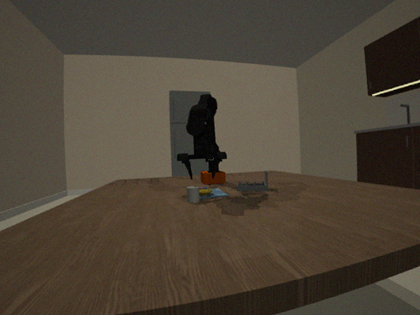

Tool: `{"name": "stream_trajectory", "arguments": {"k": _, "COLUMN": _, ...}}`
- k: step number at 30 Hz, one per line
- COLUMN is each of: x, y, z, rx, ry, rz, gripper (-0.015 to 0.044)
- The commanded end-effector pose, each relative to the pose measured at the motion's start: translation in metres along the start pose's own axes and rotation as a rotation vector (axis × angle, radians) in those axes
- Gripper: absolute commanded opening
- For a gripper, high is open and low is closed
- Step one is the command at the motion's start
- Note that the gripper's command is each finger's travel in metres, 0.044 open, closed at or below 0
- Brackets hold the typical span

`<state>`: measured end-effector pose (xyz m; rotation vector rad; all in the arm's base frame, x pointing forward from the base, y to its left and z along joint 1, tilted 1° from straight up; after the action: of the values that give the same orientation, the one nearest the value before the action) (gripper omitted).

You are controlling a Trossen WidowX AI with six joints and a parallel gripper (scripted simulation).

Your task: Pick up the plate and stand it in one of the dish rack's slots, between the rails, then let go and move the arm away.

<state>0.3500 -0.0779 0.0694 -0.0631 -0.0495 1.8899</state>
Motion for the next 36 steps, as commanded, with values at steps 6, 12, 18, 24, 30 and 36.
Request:
{"name": "stream_trajectory", "arguments": {"k": 6, "x": 0.002, "y": 0.003, "z": -0.013, "rx": 0.013, "ry": 0.000, "rz": -0.002, "gripper": 0.0400}}
{"name": "stream_trajectory", "arguments": {"k": 12, "x": 0.002, "y": 0.003, "z": -0.022, "rx": 0.013, "ry": 0.000, "rz": -0.002, "gripper": 0.0400}}
{"name": "stream_trajectory", "arguments": {"k": 18, "x": 0.002, "y": 0.003, "z": -0.032, "rx": 0.013, "ry": 0.000, "rz": -0.002, "gripper": 0.0400}}
{"name": "stream_trajectory", "arguments": {"k": 24, "x": 0.002, "y": 0.003, "z": -0.042, "rx": 0.013, "ry": 0.000, "rz": -0.002, "gripper": 0.0400}}
{"name": "stream_trajectory", "arguments": {"k": 30, "x": 0.002, "y": 0.004, "z": -0.052, "rx": 0.013, "ry": 0.000, "rz": -0.002, "gripper": 0.0400}}
{"name": "stream_trajectory", "arguments": {"k": 36, "x": 0.002, "y": 0.005, "z": -0.060, "rx": 0.013, "ry": 0.000, "rz": -0.002, "gripper": 0.0400}}
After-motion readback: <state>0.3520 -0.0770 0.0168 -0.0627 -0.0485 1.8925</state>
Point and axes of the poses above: the point midway between the two fingers, 35 mm back from their tips, its own z axis back along the fingers, its own x axis across the jaws, y = z × x, the point moved 1 cm from there along z, back along the fingers, and after that the axes turned 11 degrees about z, right-handed, at the moved point
